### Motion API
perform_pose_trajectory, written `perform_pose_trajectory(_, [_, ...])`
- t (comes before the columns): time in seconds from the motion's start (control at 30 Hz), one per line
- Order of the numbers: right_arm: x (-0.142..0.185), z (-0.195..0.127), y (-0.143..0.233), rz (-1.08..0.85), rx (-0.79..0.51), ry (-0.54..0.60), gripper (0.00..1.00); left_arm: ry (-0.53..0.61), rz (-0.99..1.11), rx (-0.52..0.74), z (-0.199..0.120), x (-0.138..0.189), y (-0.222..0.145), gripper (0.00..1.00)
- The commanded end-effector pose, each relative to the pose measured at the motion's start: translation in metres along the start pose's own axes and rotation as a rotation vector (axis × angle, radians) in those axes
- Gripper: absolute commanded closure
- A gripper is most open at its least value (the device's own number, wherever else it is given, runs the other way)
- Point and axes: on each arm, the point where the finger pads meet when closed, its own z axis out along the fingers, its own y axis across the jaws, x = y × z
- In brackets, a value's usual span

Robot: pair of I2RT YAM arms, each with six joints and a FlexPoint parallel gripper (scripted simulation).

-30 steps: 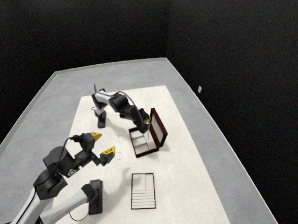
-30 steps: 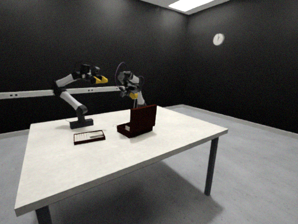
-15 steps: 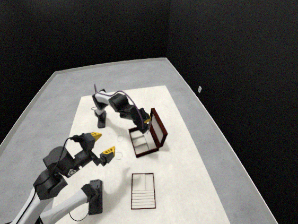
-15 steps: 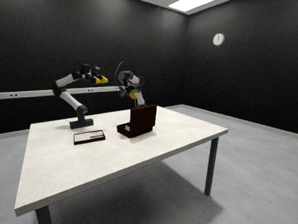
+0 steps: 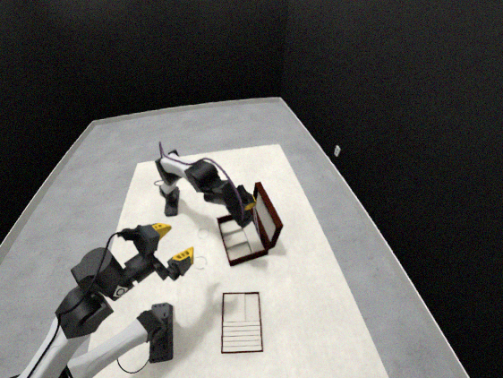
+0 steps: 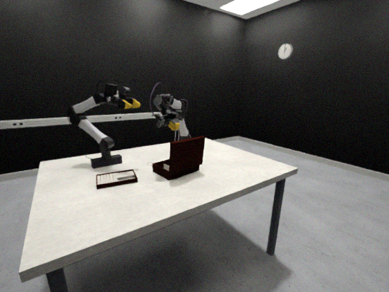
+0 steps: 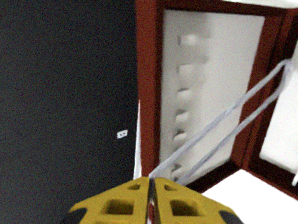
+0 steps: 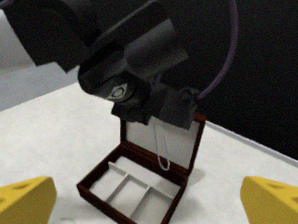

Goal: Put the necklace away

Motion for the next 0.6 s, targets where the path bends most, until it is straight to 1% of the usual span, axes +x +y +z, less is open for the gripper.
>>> perform_pose_trajectory(0.0, [-0.008, 0.0, 0.0, -0.008, -0.004, -0.029, 0.0, -0.065, -0.072, -0.063, -0.012, 0.001, 0.019, 1.0])
perform_pose_trajectory(0.1, [-0.004, 0.0, 0.0, -0.003, 0.0, -0.015, 0.0, -0.062, -0.068, -0.059, -0.003, 0.002, 0.01, 1.0])
perform_pose_trajectory(0.17, [-0.004, 0.0, 0.0, -0.003, 0.0, -0.015, 0.0, -0.062, -0.068, -0.059, -0.003, 0.002, 0.01, 1.0])
perform_pose_trajectory(0.53, [-0.004, 0.0, 0.0, -0.003, 0.0, -0.015, 0.0, -0.036, -0.038, -0.033, 0.025, 0.008, -0.023, 1.0])
perform_pose_trajectory(0.57, [-0.004, 0.0, 0.0, -0.003, 0.0, -0.015, 0.0, -0.021, -0.019, -0.017, 0.031, 0.008, -0.031, 1.0])
